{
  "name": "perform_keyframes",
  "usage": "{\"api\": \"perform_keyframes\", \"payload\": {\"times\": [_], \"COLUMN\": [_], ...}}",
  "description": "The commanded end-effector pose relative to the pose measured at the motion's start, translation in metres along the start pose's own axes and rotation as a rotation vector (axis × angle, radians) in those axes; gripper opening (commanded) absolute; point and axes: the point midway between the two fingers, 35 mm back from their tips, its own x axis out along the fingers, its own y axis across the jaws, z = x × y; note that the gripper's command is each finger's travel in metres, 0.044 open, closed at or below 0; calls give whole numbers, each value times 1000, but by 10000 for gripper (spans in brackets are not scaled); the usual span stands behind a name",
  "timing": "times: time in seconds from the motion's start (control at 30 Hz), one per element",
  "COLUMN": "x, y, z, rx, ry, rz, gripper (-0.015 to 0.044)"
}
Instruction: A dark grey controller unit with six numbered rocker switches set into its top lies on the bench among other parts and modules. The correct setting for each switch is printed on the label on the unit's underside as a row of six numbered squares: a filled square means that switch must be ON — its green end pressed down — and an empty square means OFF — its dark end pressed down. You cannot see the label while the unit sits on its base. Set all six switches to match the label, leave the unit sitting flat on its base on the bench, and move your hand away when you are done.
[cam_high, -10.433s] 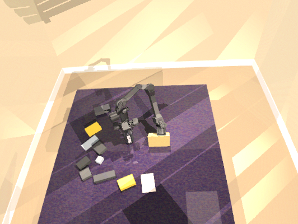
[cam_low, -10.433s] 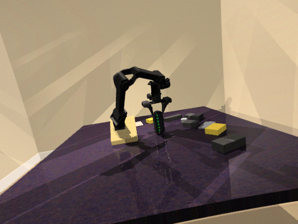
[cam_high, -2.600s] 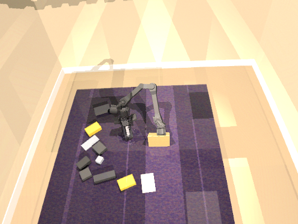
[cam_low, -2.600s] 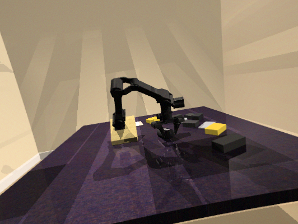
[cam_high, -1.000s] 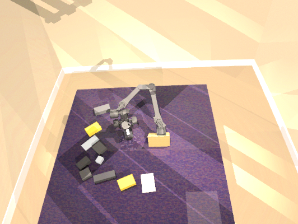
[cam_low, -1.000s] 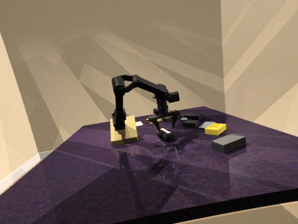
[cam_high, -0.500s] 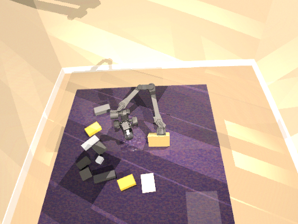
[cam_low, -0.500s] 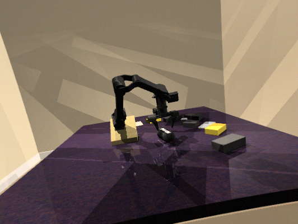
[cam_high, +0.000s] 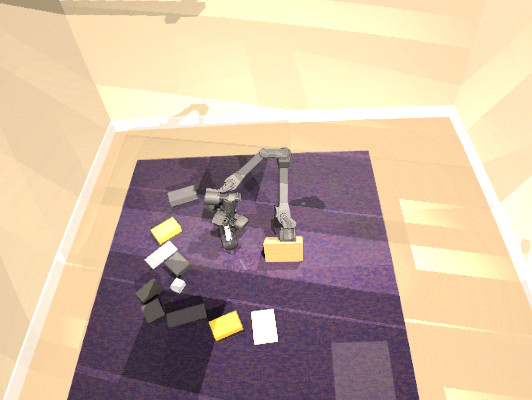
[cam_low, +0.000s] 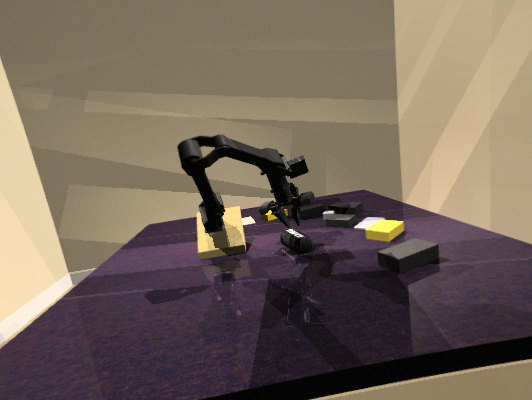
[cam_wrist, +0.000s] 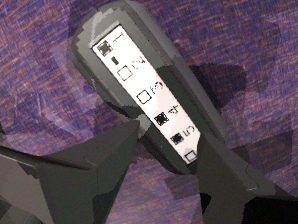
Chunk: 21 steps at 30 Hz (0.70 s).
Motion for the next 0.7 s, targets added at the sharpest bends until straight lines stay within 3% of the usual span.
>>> {"api": "perform_keyframes", "payload": {"times": [0.0, 0.1, 0.67], "x": [-13, -18, -20], "y": [8, 11, 11], "z": [-9, -12, -13], "rx": [596, 879, 939], "ry": [-104, -176, -193], "rz": [-107, -138, -143], "gripper": [72, 0, 0]}}
